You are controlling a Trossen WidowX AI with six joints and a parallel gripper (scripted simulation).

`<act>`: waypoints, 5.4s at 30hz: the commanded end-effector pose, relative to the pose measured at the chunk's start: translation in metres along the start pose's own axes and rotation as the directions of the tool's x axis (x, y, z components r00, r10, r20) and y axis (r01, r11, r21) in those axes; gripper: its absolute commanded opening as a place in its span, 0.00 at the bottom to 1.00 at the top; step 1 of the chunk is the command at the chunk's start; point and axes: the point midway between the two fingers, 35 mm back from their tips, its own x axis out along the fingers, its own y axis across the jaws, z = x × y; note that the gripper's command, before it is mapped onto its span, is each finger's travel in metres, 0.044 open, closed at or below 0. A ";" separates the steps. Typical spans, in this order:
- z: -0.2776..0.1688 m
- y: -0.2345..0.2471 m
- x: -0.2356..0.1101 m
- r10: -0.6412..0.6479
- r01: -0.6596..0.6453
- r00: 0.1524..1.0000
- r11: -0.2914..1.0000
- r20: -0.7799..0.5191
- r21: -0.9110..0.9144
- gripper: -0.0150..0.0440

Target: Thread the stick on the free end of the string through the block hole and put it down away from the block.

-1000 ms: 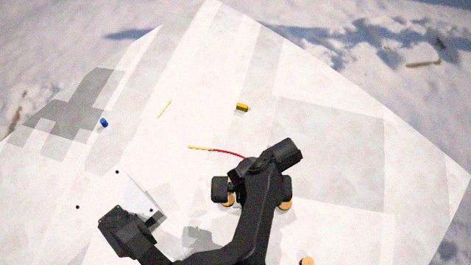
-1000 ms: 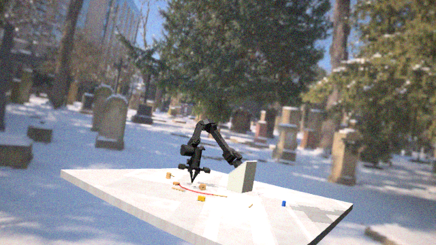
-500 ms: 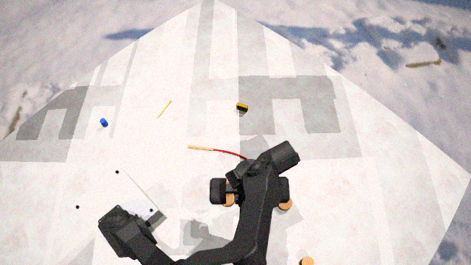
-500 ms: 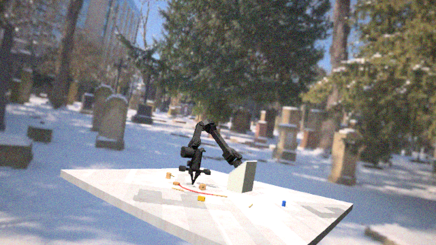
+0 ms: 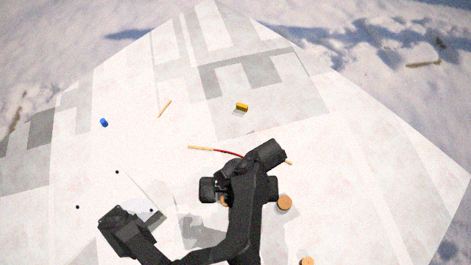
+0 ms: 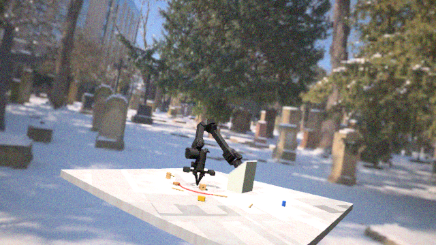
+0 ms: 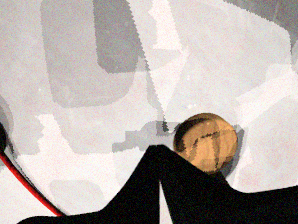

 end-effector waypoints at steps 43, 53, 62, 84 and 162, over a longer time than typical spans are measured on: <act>0.003 -0.064 -0.045 -0.002 0.002 1.000 1.000 0.000 0.001 0.25; -0.011 -0.064 -0.042 -0.008 0.006 1.000 0.924 -0.004 -0.381 0.48; -0.044 -0.060 -0.046 -0.010 -0.006 1.000 0.204 -0.008 -0.979 0.88; -0.111 -0.066 -0.050 -0.008 -0.007 1.000 -0.998 -0.010 0.063 1.00; -0.158 -0.081 -0.014 -0.003 0.007 1.000 -0.156 -0.007 0.988 0.47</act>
